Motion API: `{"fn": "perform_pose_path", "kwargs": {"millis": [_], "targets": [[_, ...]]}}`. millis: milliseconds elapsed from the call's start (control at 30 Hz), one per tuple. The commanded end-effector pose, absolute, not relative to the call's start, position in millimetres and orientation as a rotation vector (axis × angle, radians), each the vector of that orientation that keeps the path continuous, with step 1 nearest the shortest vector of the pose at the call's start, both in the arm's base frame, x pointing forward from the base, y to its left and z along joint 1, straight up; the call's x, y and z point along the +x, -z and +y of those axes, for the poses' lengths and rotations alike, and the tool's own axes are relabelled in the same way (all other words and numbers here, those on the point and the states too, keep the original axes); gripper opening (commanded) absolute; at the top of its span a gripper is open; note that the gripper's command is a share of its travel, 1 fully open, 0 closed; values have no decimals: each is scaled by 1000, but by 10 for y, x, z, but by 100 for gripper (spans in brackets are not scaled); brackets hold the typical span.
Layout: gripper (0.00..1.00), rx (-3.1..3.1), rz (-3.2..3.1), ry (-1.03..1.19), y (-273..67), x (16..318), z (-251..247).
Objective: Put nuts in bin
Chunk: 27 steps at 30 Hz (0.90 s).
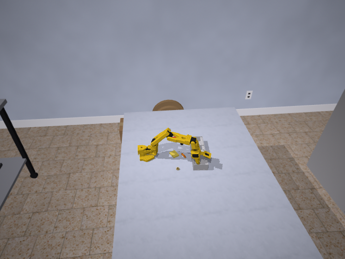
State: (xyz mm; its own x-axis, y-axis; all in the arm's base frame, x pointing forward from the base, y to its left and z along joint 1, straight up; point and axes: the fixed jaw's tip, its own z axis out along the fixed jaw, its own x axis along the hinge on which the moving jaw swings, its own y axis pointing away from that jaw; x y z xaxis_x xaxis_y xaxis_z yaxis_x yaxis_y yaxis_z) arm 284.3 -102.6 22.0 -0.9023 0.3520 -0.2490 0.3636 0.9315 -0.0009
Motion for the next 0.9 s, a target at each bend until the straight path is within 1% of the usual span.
{"fn": "perform_pose_path", "kwargs": {"millis": [0, 433, 867], "targets": [[0, 541, 2745, 89, -434, 2928, -1078], [1, 541, 2745, 89, -423, 2928, -1078], [11, 541, 2745, 89, -423, 2928, -1078]]}}
